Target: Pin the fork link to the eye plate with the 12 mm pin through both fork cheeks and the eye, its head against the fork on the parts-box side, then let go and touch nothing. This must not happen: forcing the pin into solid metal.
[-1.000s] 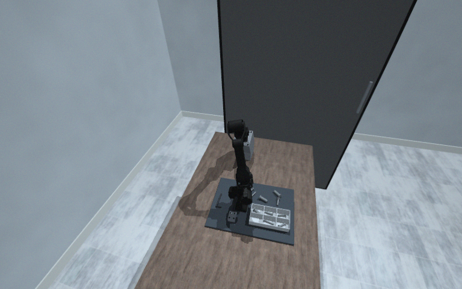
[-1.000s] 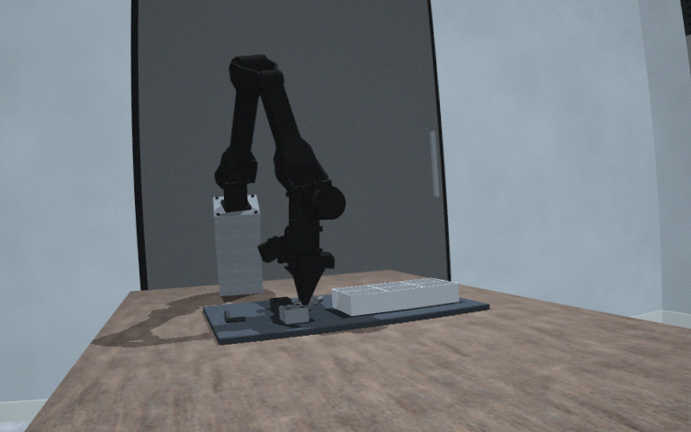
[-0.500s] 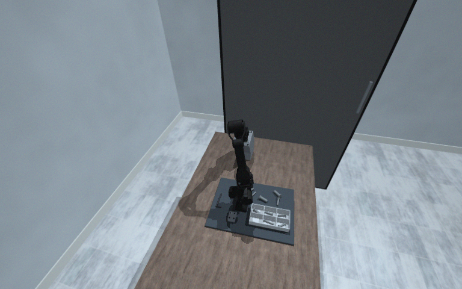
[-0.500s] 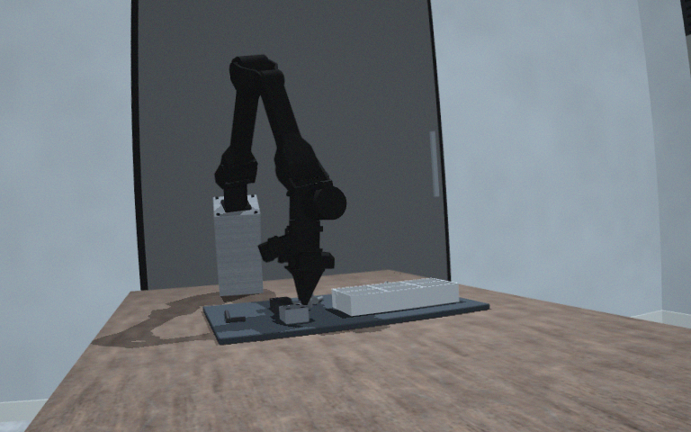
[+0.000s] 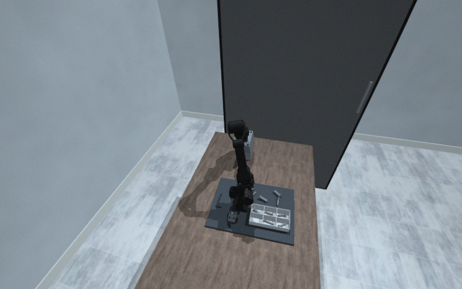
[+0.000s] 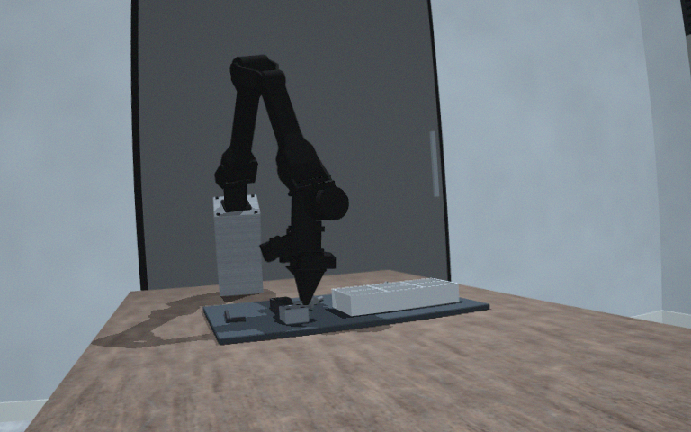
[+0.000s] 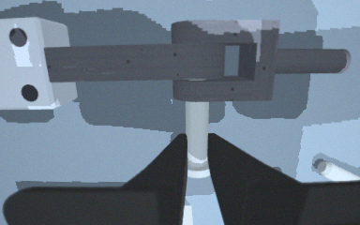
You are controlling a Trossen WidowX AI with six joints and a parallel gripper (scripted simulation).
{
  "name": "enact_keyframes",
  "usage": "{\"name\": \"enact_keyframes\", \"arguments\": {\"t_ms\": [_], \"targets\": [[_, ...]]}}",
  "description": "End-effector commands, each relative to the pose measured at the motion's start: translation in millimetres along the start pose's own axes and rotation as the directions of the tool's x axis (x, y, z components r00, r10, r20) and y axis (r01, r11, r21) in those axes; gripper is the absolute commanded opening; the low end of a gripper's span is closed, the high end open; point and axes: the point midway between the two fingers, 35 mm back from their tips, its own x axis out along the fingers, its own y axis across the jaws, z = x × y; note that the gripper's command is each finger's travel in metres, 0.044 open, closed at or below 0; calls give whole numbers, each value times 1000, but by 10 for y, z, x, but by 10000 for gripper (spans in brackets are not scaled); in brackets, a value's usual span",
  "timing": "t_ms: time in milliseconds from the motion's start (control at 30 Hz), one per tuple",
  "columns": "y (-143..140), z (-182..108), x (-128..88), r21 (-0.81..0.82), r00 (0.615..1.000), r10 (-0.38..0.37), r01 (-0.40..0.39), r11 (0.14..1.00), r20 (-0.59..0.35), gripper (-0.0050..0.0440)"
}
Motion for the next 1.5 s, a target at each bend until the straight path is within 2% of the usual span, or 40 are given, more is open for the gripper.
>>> {"name": "enact_keyframes", "arguments": {"t_ms": [0, 733, 1467], "targets": [[-4, -2, 3, 2, 1000, -1, 1, 1000, 5, 13], [-8, -14, 4, 2, 1000, -1, 1, 1000, 5, 13], [-10, 104, 18, 2, 1000, -1, 1, 1000, 5, 13]]}}
